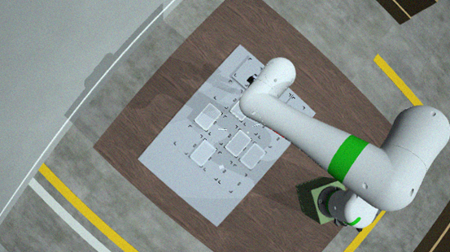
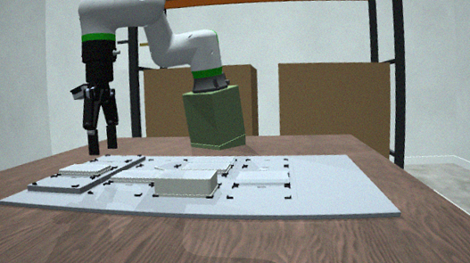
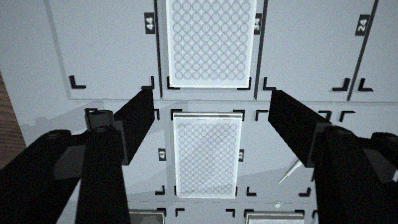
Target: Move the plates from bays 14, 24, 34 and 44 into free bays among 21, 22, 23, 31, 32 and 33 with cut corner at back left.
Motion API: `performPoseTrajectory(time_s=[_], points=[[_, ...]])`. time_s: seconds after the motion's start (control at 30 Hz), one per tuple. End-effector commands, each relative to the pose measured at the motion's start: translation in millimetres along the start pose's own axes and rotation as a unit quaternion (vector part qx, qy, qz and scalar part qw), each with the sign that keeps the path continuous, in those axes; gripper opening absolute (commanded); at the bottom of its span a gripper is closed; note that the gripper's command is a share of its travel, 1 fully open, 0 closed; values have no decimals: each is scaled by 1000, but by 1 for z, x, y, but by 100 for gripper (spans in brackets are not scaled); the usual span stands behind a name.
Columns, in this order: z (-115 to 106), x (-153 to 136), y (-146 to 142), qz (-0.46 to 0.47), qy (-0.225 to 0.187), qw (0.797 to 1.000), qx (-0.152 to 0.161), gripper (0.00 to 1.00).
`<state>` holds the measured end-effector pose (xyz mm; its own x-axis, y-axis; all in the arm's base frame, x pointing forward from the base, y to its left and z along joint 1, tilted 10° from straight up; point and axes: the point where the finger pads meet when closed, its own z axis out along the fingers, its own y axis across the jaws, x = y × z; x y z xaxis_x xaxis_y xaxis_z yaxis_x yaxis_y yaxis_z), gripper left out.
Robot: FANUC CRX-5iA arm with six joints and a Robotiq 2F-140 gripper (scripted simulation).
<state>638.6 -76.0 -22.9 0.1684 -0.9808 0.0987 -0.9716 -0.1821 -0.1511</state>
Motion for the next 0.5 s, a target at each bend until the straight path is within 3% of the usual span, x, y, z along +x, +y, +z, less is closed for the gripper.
performPoseTrajectory(time_s=[0.0,0.47], points=[[-1,18,-1,0,0,1000,1,70],[-1,66,-1,0,0,1000,1,70]])
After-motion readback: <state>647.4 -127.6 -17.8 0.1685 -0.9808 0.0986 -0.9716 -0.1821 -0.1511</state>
